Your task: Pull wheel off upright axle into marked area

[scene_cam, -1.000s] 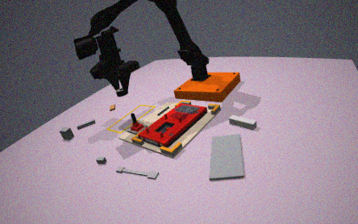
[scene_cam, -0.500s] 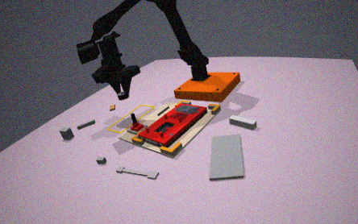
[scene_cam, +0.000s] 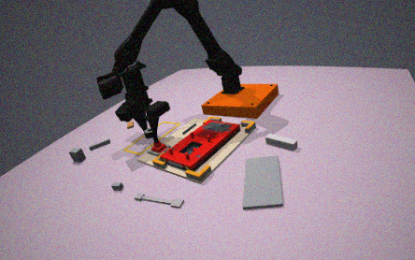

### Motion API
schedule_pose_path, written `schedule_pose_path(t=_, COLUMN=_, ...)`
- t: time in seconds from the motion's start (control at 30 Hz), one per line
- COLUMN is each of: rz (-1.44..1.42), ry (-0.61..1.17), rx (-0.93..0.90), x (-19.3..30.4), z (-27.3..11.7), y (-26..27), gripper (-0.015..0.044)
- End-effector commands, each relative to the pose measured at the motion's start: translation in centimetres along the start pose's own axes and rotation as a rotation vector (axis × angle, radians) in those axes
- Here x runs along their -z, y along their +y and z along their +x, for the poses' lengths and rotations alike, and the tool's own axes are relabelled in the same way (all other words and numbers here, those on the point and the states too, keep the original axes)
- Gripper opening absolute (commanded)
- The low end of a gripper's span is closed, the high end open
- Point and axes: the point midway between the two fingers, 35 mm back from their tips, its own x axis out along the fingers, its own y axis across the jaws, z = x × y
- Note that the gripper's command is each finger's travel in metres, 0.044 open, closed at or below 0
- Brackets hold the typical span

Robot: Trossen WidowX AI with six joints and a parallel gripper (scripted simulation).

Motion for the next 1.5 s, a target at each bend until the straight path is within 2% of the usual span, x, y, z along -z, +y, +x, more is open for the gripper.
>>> schedule_pose_path(t=0.0, rz=-0.006, ry=-0.002, rx=0.001, x=0.2, z=1.0, y=0.1, gripper=0.0000)
schedule_pose_path(t=0.03, rz=-0.006, ry=-0.002, rx=0.001, x=0.2, z=1.0, y=0.1, gripper=0.0000)
schedule_pose_path(t=0.4, rz=0.000, ry=0.005, rx=-0.002, x=0.2, z=0.4, y=0.1, gripper=0.0289)
schedule_pose_path(t=0.43, rz=-0.001, ry=0.005, rx=-0.002, x=0.1, z=0.0, y=0.1, gripper=0.0300)
schedule_pose_path(t=0.63, rz=-0.005, ry=-0.001, rx=0.000, x=0.1, z=-4.6, y=0.1, gripper=0.0300)
schedule_pose_path(t=0.77, rz=-0.006, ry=-0.002, rx=0.001, x=0.2, z=-5.3, y=0.1, gripper=0.0300)
schedule_pose_path(t=0.8, rz=-0.003, ry=-0.002, rx=0.000, x=0.3, z=-4.7, y=0.1, gripper=0.0326)
schedule_pose_path(t=0.93, rz=-0.004, ry=0.000, rx=0.000, x=2.7, z=-6.7, y=1.2, gripper=0.0431)
schedule_pose_path(t=0.97, rz=-0.004, ry=0.000, rx=0.000, x=3.4, z=-7.2, y=1.5, gripper=0.0440)
schedule_pose_path(t=1.2, rz=-0.006, ry=0.004, rx=-0.002, x=8.3, z=-9.9, y=3.6, gripper=0.0440)
schedule_pose_path(t=1.47, rz=-0.006, ry=0.004, rx=-0.002, x=8.5, z=-10.0, y=3.7, gripper=0.0440)
